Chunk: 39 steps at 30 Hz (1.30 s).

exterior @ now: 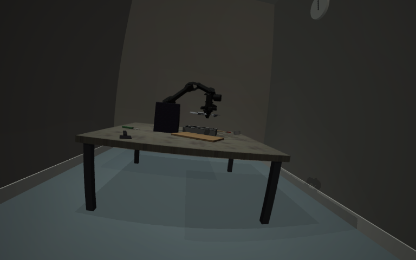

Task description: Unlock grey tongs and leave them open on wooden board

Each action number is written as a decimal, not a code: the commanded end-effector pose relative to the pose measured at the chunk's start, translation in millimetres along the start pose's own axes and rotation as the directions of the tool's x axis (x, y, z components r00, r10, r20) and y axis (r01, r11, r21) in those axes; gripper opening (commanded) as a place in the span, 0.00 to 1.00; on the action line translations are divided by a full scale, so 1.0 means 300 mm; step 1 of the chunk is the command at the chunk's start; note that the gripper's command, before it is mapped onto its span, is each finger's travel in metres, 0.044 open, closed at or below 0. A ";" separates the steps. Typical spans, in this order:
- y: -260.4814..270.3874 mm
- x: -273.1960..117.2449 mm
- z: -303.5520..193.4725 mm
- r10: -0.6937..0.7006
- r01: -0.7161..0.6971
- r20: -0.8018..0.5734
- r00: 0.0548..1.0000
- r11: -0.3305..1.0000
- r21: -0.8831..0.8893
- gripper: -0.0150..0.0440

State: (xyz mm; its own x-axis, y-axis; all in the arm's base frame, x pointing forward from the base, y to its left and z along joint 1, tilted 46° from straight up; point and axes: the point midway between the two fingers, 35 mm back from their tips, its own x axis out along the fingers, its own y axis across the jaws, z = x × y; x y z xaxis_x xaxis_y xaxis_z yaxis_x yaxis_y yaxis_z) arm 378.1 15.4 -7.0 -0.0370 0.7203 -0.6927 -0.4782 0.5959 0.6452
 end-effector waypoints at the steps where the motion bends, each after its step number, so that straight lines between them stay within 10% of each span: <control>1: -0.073 -0.016 -0.053 -0.014 0.014 0.000 1.000 0.990 0.140 0.00; 17: -0.354 -0.018 -0.400 -0.015 0.012 -0.003 1.000 0.617 0.787 0.00; 39: -0.395 0.003 -0.431 -0.131 0.042 0.045 0.990 0.593 0.804 0.00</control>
State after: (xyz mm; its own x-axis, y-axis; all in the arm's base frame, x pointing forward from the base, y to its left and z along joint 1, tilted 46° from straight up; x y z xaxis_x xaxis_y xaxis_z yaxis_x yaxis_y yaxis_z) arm 323.3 -98.4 -121.4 0.0290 0.6772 -0.7352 0.4105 0.6625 0.6265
